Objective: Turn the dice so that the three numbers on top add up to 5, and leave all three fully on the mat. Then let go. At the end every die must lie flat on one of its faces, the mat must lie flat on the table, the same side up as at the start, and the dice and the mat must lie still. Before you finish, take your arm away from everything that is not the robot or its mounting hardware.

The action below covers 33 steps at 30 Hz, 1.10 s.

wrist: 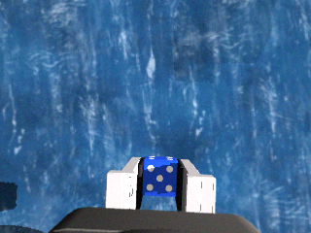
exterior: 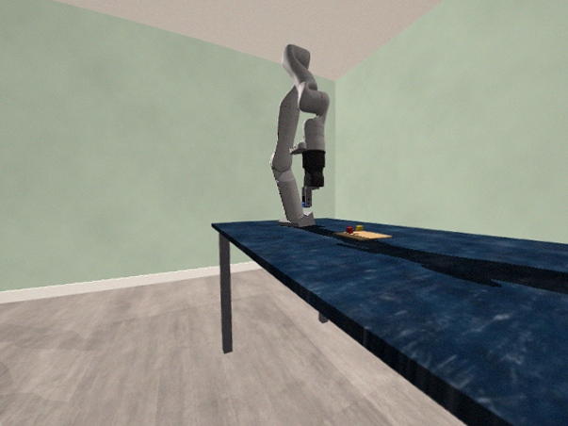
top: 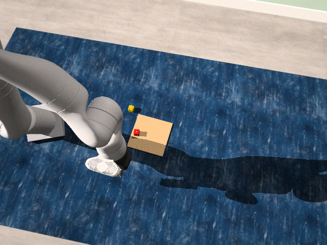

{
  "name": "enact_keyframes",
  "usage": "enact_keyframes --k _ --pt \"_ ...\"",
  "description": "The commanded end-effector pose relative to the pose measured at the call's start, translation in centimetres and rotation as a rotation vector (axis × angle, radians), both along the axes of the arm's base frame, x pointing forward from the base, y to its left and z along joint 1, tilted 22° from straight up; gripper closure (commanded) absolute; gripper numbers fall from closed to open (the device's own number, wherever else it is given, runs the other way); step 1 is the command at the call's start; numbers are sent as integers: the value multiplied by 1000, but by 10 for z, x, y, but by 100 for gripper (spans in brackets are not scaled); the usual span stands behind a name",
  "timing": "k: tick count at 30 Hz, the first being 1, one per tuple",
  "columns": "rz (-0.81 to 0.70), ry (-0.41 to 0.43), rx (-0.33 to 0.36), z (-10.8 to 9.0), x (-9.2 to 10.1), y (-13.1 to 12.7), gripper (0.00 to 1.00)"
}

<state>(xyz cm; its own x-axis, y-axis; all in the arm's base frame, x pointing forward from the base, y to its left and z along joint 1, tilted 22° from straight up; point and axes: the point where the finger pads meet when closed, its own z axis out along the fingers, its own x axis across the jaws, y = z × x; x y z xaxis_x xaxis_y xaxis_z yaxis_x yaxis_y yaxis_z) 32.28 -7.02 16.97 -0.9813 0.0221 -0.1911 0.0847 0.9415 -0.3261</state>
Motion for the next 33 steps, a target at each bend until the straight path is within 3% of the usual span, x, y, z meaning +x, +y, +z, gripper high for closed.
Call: enact_keyframes --k 1,16,33 --pt "1 -1 0 0 0 0 60" --pt "-87 -17 11 -1 -6 -4 60" --pt "-574 -128 64 -5 -35 -17 60"
